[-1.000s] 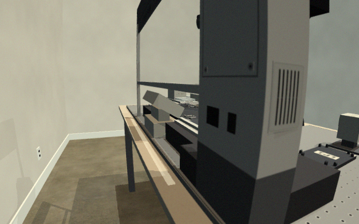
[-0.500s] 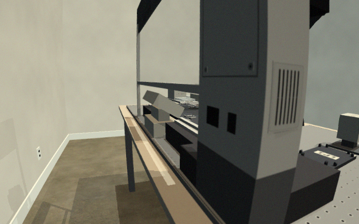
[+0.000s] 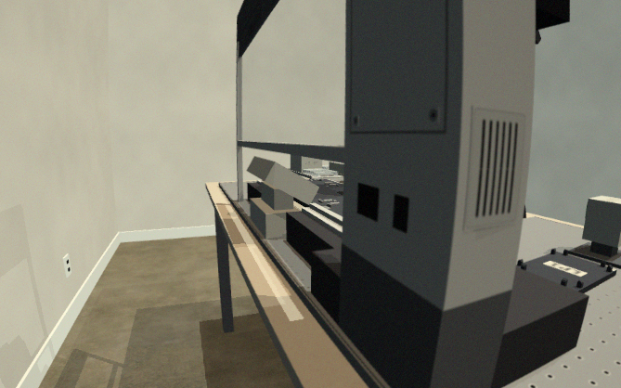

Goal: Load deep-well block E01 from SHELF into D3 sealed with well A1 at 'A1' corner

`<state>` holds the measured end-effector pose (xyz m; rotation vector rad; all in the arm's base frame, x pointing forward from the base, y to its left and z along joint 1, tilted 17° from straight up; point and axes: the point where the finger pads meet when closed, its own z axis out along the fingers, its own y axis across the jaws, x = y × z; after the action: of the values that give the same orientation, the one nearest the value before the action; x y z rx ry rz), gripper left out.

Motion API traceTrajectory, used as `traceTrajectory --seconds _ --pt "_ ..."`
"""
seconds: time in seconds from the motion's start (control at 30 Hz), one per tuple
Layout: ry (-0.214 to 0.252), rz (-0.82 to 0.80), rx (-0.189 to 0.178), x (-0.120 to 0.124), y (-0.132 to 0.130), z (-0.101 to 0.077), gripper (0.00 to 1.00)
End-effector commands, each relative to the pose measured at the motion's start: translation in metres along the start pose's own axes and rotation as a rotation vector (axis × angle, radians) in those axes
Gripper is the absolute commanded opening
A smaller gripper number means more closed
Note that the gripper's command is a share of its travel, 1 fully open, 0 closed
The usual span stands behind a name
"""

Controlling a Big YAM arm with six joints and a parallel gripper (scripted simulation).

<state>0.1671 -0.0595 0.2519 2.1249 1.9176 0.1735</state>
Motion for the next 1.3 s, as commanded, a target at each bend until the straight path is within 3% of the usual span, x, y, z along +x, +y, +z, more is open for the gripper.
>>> traceTrajectory --seconds 0.0,0.1,0.4,0.5,0.53,0.67,0.7,0.8,0.83,1.27 --pt "0.006 0.089 -0.026 0.015 0.002 -0.010 0.00" --pt "0.007 0.087 -0.003 0.030 0.005 -0.006 0.00" --pt "0.023 0.095 -0.055 0.066 0.021 -0.025 0.00" --pt "0.028 0.097 -0.056 0.079 0.023 -0.025 0.00" --pt "0.021 0.094 -0.040 0.079 0.019 -0.018 0.00" --pt "0.021 0.118 -0.051 0.074 0.016 -0.019 0.00" --pt "0.031 0.121 -0.067 0.076 0.032 -0.025 0.00" --pt "0.030 0.121 -0.067 0.076 0.034 -0.025 0.00" --pt "0.021 0.094 -0.040 0.076 0.022 -0.016 0.00" --pt "0.021 0.094 -0.040 0.077 0.022 -0.016 0.00"
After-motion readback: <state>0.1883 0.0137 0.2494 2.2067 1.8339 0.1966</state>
